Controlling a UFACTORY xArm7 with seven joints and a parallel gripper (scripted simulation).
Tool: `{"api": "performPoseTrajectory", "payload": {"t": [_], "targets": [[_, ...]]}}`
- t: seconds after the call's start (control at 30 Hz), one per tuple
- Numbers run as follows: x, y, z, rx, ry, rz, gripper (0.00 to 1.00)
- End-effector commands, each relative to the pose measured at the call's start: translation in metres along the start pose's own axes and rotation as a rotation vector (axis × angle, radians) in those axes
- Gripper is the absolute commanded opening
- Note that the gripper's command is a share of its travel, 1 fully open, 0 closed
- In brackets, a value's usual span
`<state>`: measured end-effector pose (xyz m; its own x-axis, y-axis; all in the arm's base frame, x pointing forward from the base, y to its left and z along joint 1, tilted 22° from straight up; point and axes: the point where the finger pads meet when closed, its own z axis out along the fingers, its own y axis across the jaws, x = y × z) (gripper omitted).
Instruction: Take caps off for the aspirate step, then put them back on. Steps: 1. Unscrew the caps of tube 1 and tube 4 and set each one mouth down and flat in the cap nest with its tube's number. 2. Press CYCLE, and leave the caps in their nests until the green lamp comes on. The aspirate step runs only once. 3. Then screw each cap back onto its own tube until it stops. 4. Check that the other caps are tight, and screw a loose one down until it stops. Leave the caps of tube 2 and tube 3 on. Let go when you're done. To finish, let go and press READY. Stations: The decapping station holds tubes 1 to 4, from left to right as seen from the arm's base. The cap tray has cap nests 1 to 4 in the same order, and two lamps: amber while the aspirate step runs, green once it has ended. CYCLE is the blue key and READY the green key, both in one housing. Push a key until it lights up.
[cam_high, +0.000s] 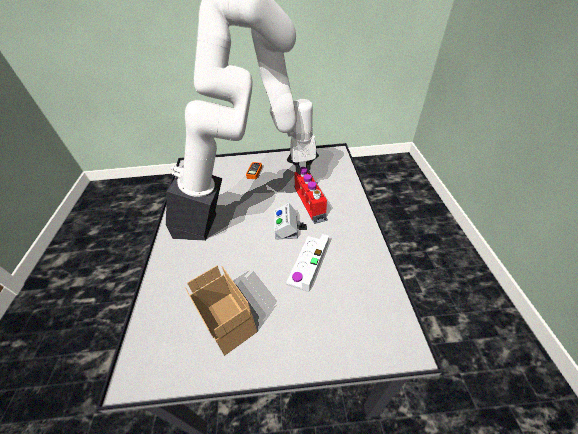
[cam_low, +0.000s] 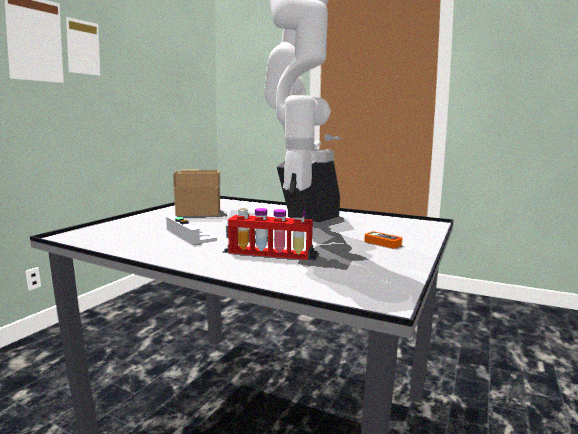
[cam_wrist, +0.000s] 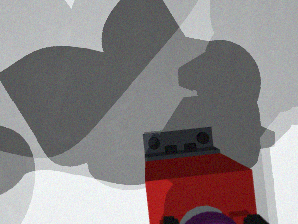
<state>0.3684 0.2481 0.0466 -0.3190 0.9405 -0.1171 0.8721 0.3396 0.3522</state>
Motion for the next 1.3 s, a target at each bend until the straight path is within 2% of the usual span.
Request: {"api": "performPoseTrajectory", "payload": {"t": [0.0, 0.17, 0.4, 0.43, 0.77, 0.9, 0.97, 1.27], "targets": [[0.0007, 0.0011, -0.0003, -0.002, -0.006, 0.148, 0.0], [0.0006, 0.0011, -0.0001, -0.003, -0.005, 0.3, 0.0], [0.0006, 0.0011, -0.0001, -0.003, -0.005, 0.3, 0.0], [0.0006, 0.0011, 0.0, -0.003, -0.005, 0.3, 0.46], [0.0006, 0.0011, -0.0001, -0.003, -0.005, 0.3, 0.46], [0.0007, 0.0011, -0.0012, -0.002, -0.006, 0.14, 0.46], [0.0007, 0.0011, -0.0012, -0.002, -0.006, 0.14, 0.46], [0.0007, 0.0011, -0.0012, -0.001, -0.006, -0.22, 0.46]]}}
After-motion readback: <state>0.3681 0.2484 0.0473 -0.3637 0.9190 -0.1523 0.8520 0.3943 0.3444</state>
